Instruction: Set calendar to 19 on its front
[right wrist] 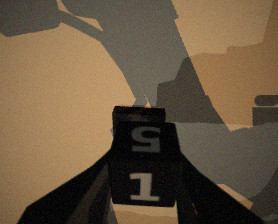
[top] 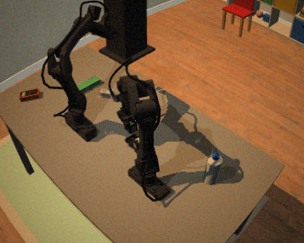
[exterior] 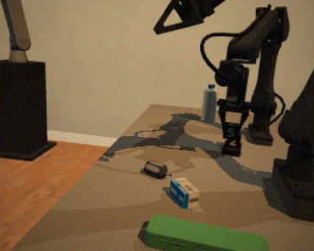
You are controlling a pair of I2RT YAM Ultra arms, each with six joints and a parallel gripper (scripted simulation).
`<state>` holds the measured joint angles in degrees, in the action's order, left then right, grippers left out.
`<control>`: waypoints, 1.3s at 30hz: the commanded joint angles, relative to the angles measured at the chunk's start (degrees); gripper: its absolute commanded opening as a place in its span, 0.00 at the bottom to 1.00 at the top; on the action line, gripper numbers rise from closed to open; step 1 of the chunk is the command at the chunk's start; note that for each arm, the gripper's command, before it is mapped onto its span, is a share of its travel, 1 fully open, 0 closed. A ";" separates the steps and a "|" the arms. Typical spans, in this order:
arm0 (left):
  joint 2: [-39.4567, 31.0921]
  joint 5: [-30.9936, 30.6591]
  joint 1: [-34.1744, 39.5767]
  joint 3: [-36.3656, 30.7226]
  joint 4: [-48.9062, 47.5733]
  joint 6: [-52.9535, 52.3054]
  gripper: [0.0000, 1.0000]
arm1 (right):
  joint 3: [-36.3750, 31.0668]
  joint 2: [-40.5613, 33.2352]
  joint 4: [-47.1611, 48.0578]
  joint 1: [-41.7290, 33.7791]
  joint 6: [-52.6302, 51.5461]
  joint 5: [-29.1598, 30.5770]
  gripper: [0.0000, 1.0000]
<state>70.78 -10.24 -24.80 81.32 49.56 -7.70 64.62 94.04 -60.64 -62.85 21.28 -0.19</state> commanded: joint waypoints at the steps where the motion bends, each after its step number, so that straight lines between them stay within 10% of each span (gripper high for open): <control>1: -5.42 -7.64 1.42 -2.72 9.22 -8.23 1.00 | 2.26 1.01 2.96 3.08 4.26 -0.29 0.40; 25: -39.72 -34.40 10.30 -19.45 40.41 -41.03 1.00 | 4.37 11.93 9.19 26.79 26.71 0.40 0.40; 39: -42.42 -34.22 12.13 -21.05 39.61 -39.43 1.00 | 4.38 11.58 8.43 27.19 3.27 -0.46 0.40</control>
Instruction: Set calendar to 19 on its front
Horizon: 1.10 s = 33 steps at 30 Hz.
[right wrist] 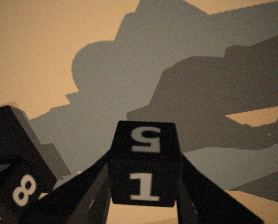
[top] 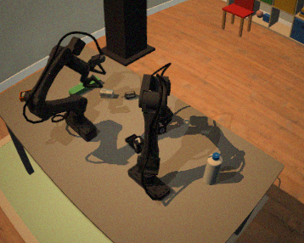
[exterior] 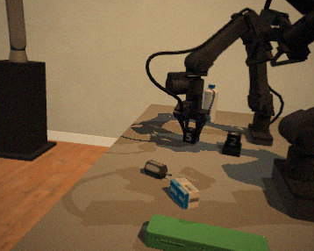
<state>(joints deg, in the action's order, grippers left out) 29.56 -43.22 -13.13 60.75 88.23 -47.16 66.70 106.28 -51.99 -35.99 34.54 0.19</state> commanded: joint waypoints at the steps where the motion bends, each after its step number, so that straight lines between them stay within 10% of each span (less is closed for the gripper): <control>1: -1.20 -1.24 0.46 -0.49 0.94 0.03 1.00 | 2.33 -0.64 -0.29 0.32 -12.36 -1.10 0.40; 33: -1.21 -1.23 0.47 -0.50 0.93 0.04 1.00 | 2.36 -0.22 -0.59 0.38 -81.36 -0.94 0.40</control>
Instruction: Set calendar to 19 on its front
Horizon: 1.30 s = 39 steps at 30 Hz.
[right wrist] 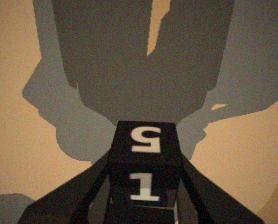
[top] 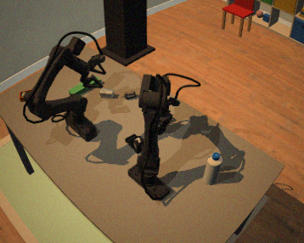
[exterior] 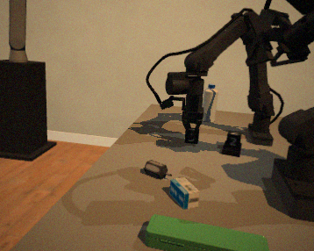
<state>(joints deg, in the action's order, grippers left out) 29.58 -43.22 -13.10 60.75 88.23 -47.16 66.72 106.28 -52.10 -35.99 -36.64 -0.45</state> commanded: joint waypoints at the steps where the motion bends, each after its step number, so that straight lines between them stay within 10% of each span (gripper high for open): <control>1: -1.23 -1.23 0.45 -0.50 0.93 0.04 1.00 | 2.34 -0.22 -0.48 0.38 -12.41 -0.30 0.40; 12: -1.23 -1.23 0.45 -0.50 0.93 0.04 1.00 | 2.50 -0.08 -0.64 0.18 -27.55 0.12 0.40; 39: -0.72 -1.22 0.48 -0.01 0.92 0.08 1.00 | 4.53 2.61 0.54 0.69 -26.64 0.34 0.40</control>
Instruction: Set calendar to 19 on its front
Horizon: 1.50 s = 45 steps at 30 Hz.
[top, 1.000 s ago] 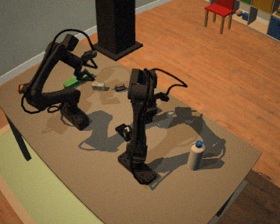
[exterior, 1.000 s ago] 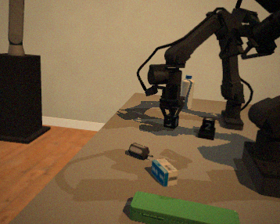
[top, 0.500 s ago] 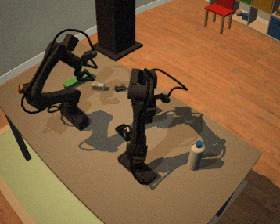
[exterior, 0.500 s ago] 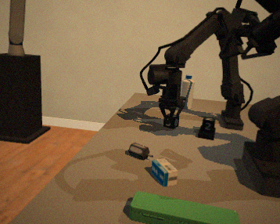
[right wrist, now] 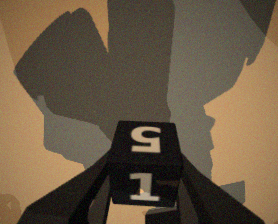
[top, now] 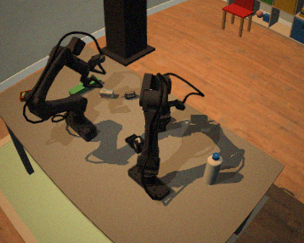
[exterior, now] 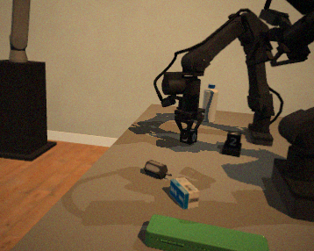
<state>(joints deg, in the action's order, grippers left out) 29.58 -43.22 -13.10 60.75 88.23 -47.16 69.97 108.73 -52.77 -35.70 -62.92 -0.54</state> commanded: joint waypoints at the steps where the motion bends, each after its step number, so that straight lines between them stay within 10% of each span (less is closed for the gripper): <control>1: -0.72 -1.22 0.48 -0.01 0.92 0.08 1.00 | 1.28 -0.06 1.22 0.36 -0.37 0.43 0.40; 28: -0.72 -1.22 0.48 -0.01 0.92 0.08 1.00 | -3.21 -1.79 4.14 -0.53 -1.06 0.90 0.40; 31: -0.72 -1.22 0.48 -0.01 0.92 0.08 1.00 | -2.45 -1.86 3.08 -0.39 -0.98 0.91 0.68; 45: -0.72 -1.22 0.48 -0.01 0.92 0.08 1.00 | 1.91 -3.61 -2.90 1.15 0.71 0.96 0.69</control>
<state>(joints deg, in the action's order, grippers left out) 29.58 -43.22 -13.10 60.75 88.23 -47.16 68.95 108.29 -53.34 -35.00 -62.96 -0.30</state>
